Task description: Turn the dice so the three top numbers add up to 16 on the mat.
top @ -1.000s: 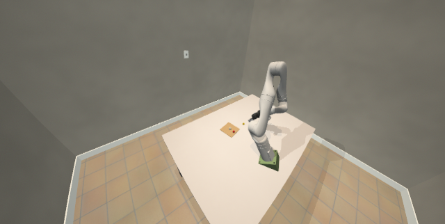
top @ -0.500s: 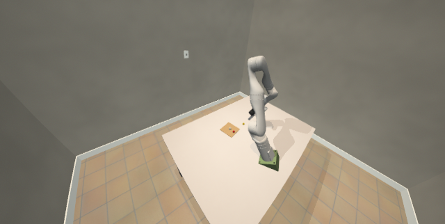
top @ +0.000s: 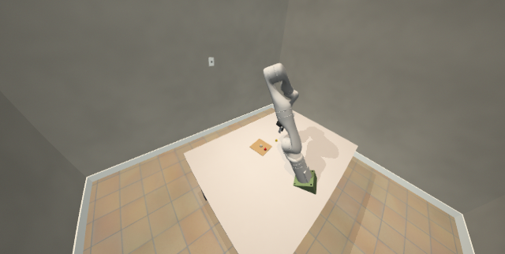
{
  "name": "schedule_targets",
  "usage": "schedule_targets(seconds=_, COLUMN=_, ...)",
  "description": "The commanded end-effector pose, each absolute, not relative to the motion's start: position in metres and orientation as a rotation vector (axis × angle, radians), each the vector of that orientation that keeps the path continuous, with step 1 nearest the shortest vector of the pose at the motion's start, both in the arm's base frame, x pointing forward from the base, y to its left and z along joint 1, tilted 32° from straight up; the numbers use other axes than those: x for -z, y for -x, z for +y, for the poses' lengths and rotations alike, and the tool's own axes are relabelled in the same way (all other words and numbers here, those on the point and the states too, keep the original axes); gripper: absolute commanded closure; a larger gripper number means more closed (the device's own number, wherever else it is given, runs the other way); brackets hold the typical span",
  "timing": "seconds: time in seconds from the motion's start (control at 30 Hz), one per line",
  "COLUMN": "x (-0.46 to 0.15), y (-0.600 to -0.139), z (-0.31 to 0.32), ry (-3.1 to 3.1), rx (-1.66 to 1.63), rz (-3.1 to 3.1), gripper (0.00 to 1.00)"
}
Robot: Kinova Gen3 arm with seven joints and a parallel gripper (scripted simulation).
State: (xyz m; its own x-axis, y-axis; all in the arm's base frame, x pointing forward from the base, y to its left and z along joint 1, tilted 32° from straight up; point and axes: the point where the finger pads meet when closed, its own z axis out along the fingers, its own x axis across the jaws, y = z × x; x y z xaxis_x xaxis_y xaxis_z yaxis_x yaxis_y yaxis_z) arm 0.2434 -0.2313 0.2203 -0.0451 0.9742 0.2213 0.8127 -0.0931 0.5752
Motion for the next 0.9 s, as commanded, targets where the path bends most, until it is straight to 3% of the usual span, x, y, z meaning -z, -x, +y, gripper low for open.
schedule_targets(seconds=0.0, x=-0.2340, y=-0.2526, z=-0.2289, ry=-1.935, rx=-0.781, rz=1.955, gripper=0.36)
schedule_targets(seconds=0.53, x=-0.2433, y=-0.2578, z=-0.2251, ry=-1.964, rx=-0.698, rz=1.973, gripper=0.36)
schedule_targets(seconds=0.57, x=-0.2433, y=-0.2578, z=-0.2251, ry=-1.964, rx=-0.698, rz=1.973, gripper=0.00)
schedule_targets(seconds=0.87, x=-0.2433, y=-0.2578, z=-0.2251, ry=-1.964, rx=-0.698, rz=1.973, gripper=0.00)
